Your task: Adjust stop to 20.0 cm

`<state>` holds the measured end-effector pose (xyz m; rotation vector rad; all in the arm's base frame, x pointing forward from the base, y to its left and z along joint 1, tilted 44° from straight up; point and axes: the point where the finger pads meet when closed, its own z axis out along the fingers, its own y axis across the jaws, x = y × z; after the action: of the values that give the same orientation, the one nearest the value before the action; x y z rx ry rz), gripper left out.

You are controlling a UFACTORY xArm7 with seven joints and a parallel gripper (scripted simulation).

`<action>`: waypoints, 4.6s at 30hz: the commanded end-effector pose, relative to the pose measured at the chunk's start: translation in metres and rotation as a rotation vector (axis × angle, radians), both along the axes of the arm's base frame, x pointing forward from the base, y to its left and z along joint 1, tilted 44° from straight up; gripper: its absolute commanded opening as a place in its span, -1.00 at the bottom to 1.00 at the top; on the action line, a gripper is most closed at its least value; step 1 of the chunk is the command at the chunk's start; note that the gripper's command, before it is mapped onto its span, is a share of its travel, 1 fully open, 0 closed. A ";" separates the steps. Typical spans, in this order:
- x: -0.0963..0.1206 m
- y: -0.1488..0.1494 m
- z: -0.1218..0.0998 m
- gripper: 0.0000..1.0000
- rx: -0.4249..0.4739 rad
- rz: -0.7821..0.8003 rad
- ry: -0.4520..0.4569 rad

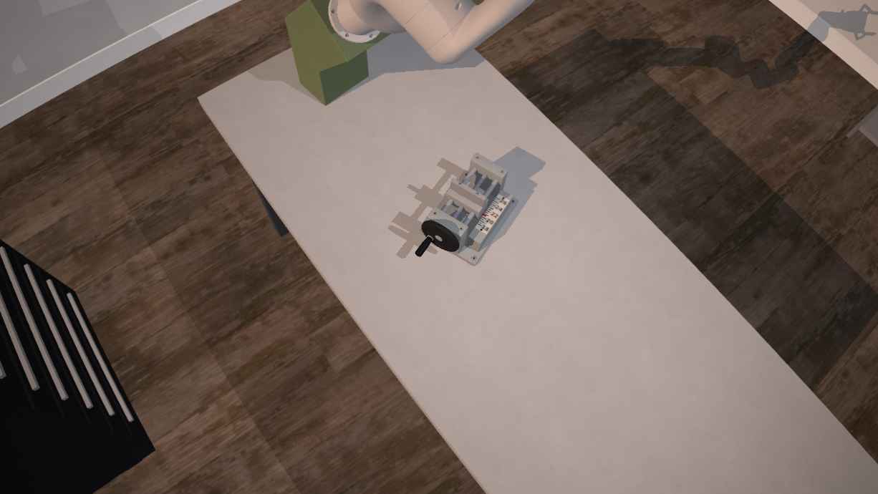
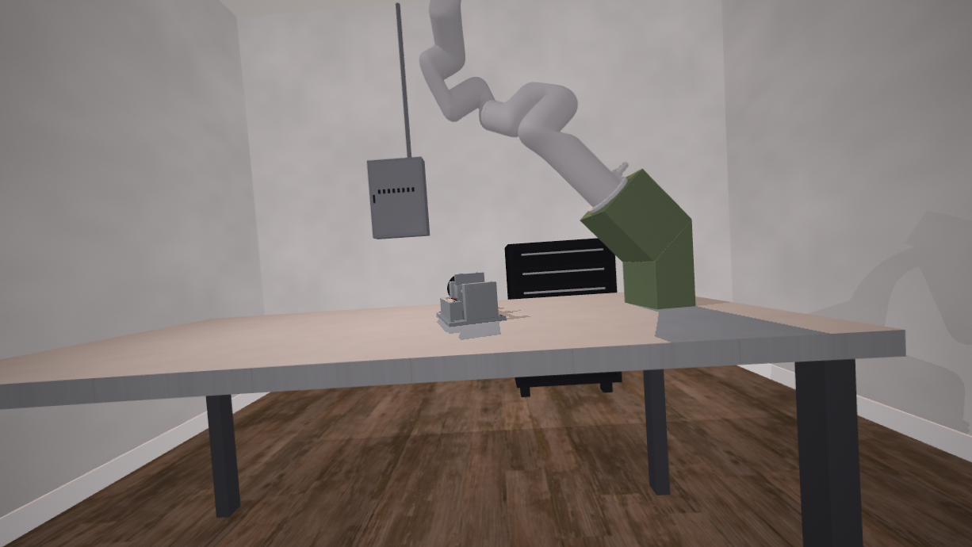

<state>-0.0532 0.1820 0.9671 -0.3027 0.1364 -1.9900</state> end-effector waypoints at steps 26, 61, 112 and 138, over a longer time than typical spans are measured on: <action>-0.001 -0.001 0.000 1.00 0.002 0.002 -0.002; 0.062 0.145 -0.091 1.00 -0.367 -1.012 -0.501; 0.446 0.079 -0.456 1.00 -1.290 -2.385 -2.236; 0.504 -0.149 -0.623 1.00 -1.318 -1.657 -3.531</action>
<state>0.4507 0.0724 0.3678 -1.2482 1.4551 -0.0794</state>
